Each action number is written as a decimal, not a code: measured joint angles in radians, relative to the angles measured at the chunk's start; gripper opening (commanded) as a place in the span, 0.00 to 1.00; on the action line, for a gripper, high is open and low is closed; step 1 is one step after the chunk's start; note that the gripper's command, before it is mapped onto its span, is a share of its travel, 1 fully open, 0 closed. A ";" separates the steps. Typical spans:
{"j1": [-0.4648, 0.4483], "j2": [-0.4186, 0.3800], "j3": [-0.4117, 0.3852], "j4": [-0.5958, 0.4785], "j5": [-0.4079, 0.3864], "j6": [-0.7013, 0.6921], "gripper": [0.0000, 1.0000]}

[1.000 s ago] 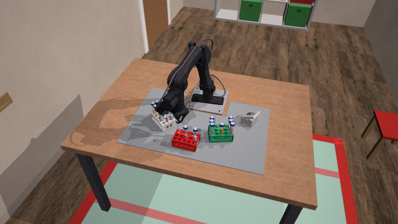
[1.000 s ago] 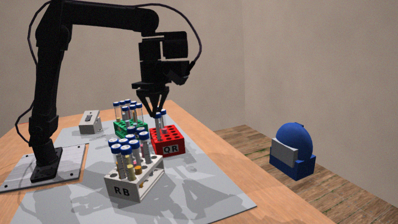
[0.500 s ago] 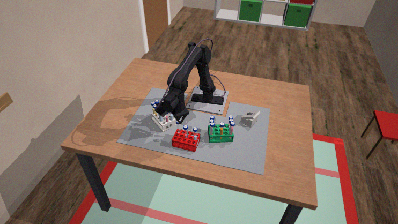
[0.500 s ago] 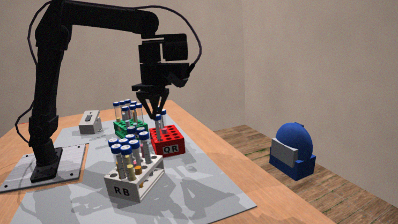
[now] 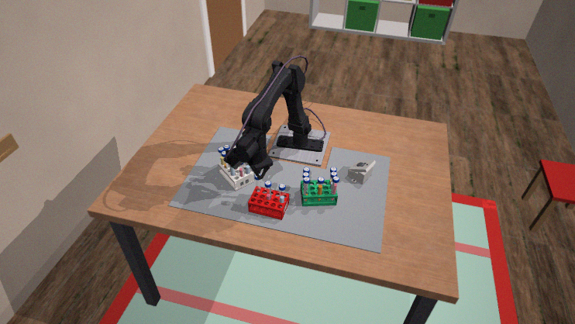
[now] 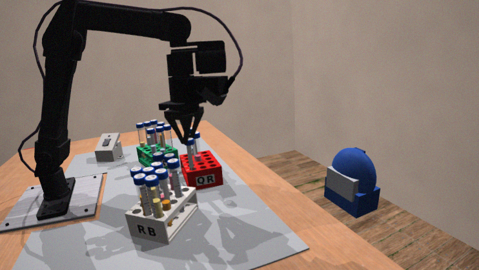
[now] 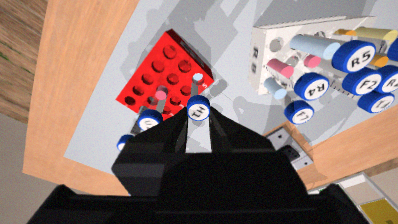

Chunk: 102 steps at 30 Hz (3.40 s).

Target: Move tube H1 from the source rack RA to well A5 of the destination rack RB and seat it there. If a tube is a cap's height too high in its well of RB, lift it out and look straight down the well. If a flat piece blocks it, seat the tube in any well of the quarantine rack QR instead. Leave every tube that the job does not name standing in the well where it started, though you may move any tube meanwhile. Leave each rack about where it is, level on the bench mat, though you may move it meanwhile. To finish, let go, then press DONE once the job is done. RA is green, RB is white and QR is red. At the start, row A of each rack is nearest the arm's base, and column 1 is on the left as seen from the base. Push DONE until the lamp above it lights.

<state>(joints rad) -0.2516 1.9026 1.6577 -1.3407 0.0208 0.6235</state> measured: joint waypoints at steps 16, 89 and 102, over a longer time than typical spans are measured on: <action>0.000 0.000 0.000 0.000 0.000 0.000 0.30; 0.002 -0.014 0.243 -0.211 -0.001 0.000 0.30; 0.002 -0.014 0.243 -0.211 -0.001 0.005 0.30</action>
<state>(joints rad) -0.2501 1.8885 1.9007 -1.5513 0.0200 0.6289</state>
